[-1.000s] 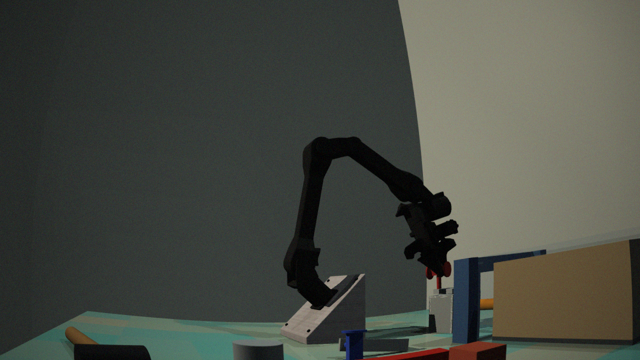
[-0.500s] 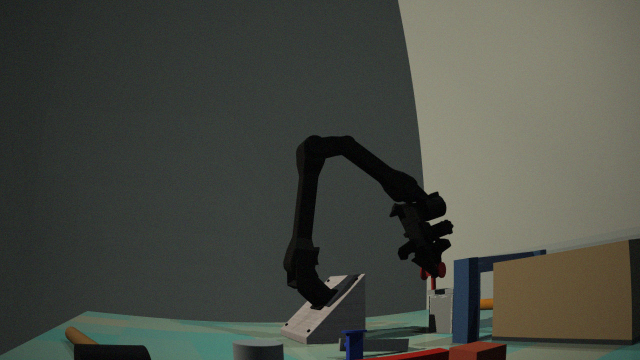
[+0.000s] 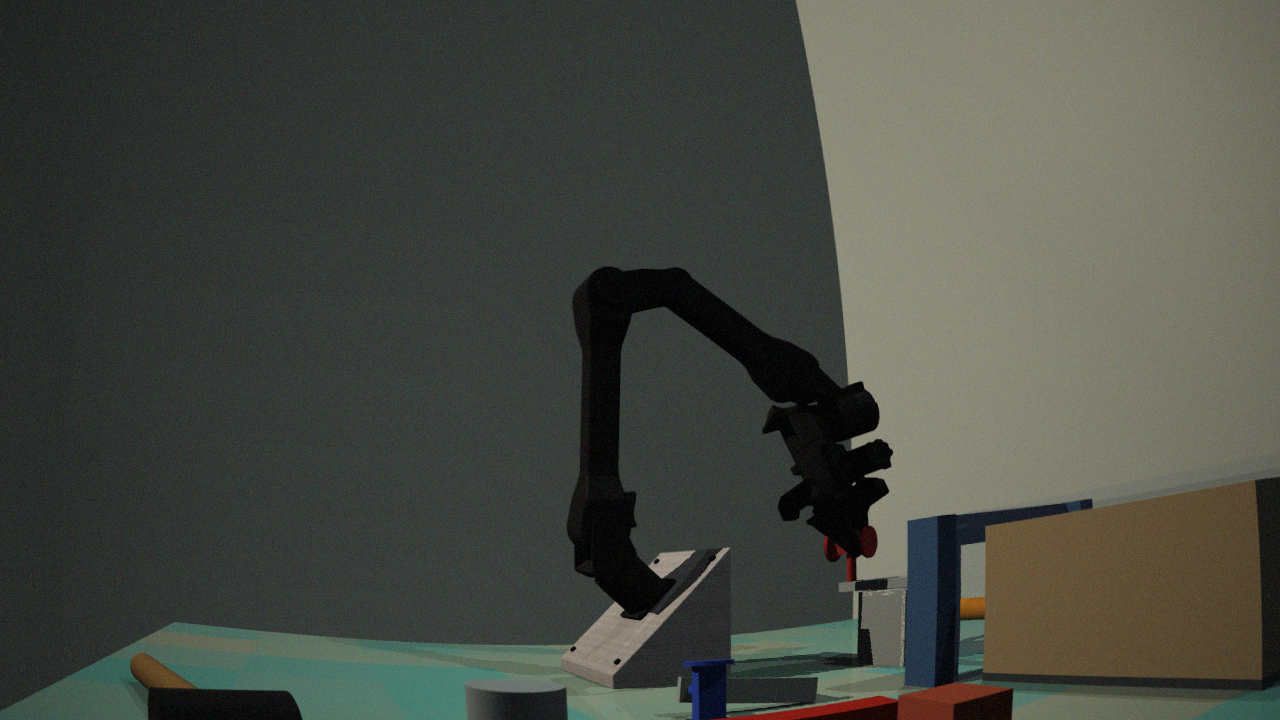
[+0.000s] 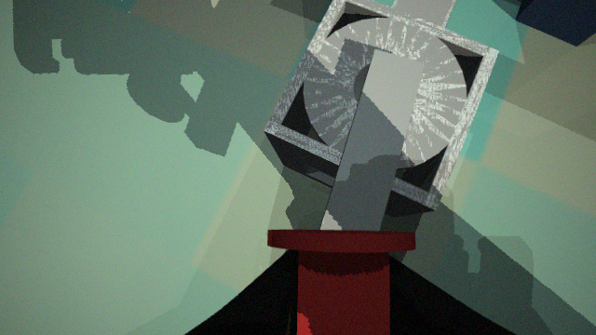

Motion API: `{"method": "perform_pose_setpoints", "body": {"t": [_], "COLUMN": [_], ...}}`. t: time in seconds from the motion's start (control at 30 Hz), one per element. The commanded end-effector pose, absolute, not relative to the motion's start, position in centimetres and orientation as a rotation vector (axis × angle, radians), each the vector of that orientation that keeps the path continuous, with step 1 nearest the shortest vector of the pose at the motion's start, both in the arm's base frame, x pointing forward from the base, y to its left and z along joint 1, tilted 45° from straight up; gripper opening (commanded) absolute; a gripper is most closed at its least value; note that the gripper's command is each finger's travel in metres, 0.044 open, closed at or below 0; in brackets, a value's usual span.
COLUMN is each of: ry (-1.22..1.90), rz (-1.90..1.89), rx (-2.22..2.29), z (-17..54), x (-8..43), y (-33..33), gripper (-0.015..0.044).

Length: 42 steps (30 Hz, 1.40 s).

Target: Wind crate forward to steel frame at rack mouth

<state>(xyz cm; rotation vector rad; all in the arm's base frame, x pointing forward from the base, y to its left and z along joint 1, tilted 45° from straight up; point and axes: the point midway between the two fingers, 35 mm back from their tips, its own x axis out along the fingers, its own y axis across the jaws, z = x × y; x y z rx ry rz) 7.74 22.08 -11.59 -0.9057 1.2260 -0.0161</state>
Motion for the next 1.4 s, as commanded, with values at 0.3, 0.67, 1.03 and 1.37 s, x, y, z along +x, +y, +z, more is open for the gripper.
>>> {"method": "perform_pose_setpoints", "body": {"t": [0.3,0.67,1.03,1.37], "ry": [1.226,1.225,1.224,1.224], "rz": [-0.034,-0.035,-0.036,-0.037], "rx": [-0.937,-0.938,-0.938,-0.939], "z": [-9.6,-8.8,-8.1,-7.6], "x": [8.8,9.6,10.5,11.5], "y": [19.6,18.8,18.1,17.5], "gripper": [0.0000,0.0000,0.0000,0.0000]}}
